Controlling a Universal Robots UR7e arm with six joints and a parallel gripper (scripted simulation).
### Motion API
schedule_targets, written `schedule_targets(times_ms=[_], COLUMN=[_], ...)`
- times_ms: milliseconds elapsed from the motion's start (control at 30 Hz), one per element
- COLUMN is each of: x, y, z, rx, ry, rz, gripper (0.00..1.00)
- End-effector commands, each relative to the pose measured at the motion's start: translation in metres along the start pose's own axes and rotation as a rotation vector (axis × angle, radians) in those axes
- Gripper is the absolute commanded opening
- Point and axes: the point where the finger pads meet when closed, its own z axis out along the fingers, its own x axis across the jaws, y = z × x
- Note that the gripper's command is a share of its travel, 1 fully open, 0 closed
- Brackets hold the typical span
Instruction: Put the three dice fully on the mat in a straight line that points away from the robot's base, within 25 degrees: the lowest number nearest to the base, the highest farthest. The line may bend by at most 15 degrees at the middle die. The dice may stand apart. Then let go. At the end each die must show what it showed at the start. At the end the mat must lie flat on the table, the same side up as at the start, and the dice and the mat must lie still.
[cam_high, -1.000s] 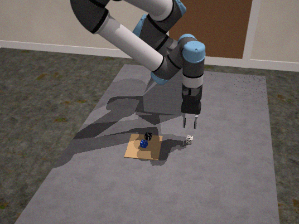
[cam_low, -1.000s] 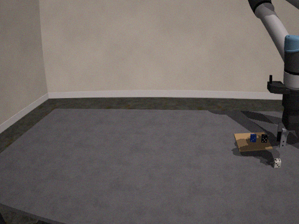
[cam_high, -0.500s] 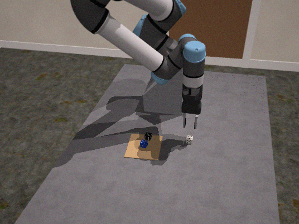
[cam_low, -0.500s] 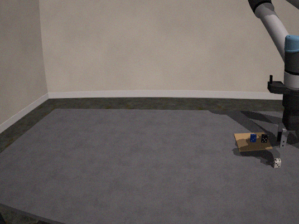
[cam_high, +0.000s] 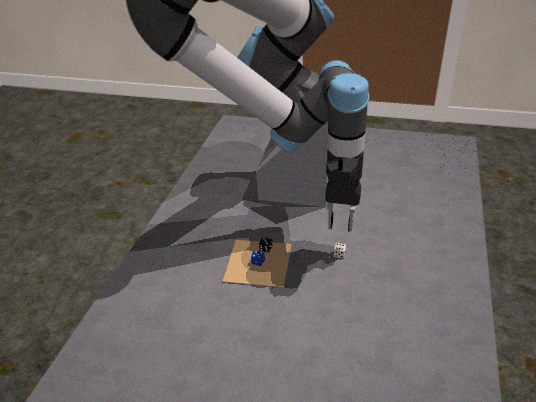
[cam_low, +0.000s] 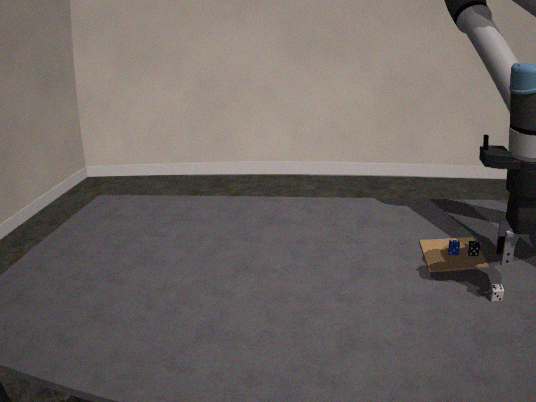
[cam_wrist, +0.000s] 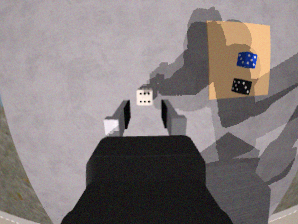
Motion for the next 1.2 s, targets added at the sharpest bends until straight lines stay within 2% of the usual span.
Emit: schedule_targets(times_ms=[0,733,1167], x=[-0.001,-0.001,-0.001], y=[0.000,-0.001,-0.002], z=[0.000,0.010,0.029], rx=[0.001,0.000,0.001], ry=[0.000,0.000,0.000], rz=[0.000,0.001,0.002], gripper=[0.79,0.79,0.79])
